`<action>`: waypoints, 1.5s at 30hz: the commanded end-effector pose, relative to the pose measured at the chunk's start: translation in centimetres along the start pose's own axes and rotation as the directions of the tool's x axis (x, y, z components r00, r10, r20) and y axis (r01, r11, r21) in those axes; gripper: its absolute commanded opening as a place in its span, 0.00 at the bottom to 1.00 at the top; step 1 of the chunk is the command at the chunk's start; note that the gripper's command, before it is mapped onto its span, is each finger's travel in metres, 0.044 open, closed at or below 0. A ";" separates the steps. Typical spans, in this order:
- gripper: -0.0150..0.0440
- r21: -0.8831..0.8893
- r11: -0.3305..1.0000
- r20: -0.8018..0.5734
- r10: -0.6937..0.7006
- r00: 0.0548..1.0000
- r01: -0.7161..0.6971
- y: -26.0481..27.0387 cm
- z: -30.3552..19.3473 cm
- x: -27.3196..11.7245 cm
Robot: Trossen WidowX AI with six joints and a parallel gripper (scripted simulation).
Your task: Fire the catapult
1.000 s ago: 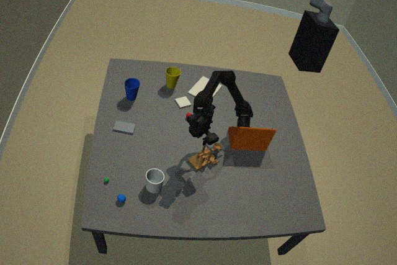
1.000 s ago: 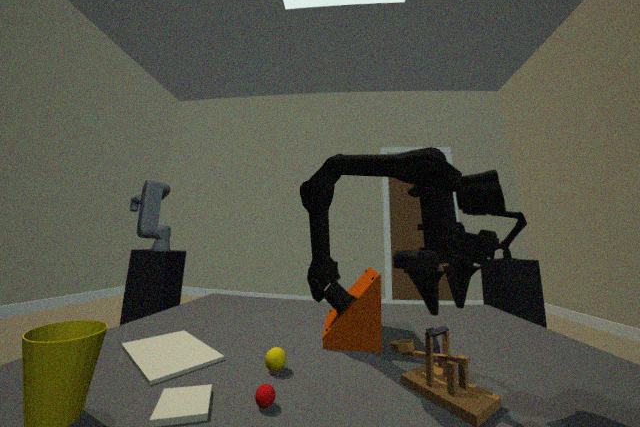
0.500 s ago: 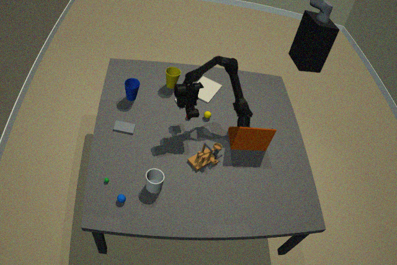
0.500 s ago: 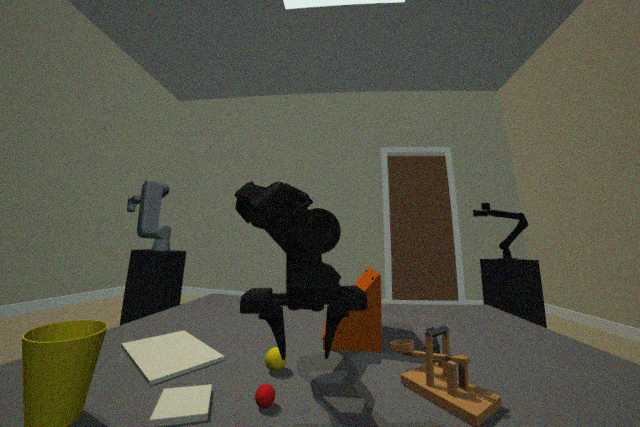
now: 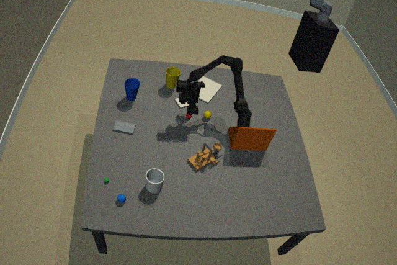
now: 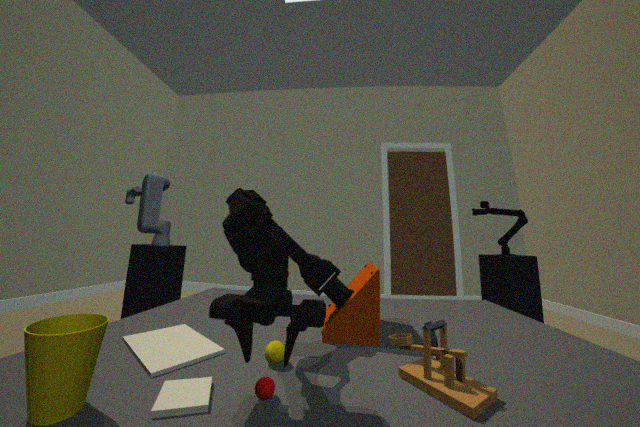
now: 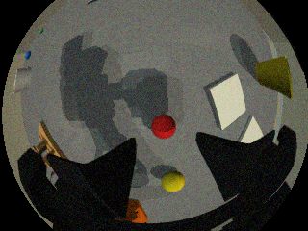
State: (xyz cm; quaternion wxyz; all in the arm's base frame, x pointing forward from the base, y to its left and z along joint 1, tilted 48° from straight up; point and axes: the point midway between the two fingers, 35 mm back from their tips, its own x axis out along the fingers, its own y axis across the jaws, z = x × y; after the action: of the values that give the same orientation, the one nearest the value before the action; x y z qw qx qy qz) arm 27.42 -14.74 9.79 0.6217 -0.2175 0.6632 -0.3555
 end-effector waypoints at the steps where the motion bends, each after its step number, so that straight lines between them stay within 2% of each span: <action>1: 0.76 -0.005 1.000 -0.005 -0.007 1.000 0.007 -0.1 -0.2 0.7; 27: 0.76 -0.005 1.000 -0.004 -0.009 1.000 0.008 -0.2 -0.2 4.6; 33: 0.50 -0.005 1.000 -0.004 -0.009 1.000 0.008 -0.2 -0.2 4.6; 40: 0.42 -0.005 1.000 -0.004 -0.009 1.000 0.008 -0.2 -0.2 4.6; 43: 0.28 -0.005 1.000 -0.004 -0.007 1.000 0.007 -0.1 -0.1 4.2; 45: 0.25 -0.005 1.000 -0.003 -0.002 1.000 0.002 0.0 0.0 3.1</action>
State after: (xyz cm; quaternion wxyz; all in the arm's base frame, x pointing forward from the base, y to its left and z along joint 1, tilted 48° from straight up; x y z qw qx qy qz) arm 26.57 -17.85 7.00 0.6172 -0.2195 0.6670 -0.3551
